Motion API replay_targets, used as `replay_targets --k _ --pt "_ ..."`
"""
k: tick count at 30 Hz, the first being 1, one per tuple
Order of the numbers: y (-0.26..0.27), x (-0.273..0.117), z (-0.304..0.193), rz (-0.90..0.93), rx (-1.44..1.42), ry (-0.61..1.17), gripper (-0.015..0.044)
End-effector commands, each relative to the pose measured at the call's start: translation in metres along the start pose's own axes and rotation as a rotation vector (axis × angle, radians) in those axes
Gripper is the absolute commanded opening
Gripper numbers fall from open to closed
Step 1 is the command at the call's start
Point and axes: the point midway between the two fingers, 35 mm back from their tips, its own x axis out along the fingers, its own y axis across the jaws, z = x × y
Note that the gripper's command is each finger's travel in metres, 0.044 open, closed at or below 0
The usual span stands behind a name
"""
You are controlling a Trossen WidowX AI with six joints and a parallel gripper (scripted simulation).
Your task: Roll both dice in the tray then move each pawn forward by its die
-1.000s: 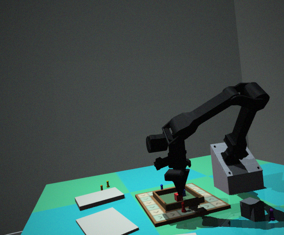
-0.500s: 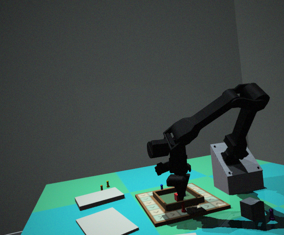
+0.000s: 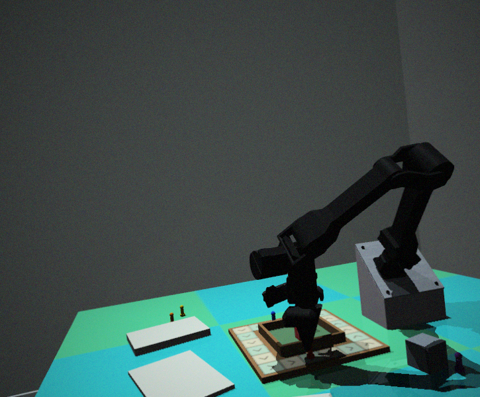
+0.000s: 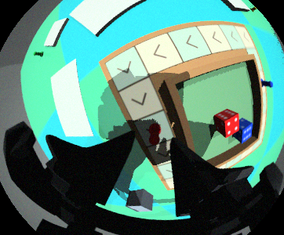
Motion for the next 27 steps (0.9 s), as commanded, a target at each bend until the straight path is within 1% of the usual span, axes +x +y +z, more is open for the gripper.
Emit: replay_targets --k 1,9,14,24,27 --pt "-0.002 0.008 0.0 -0.004 0.008 0.003 0.02" --pt "-0.002 0.018 -0.001 -0.003 0.008 0.004 0.02" --pt "-0.002 0.018 -0.001 -0.003 0.008 0.004 0.0069" --pt "-0.002 0.018 -0.001 -0.003 0.008 0.004 0.0" --pt "-0.002 0.009 0.001 -0.006 0.008 0.002 0.0"
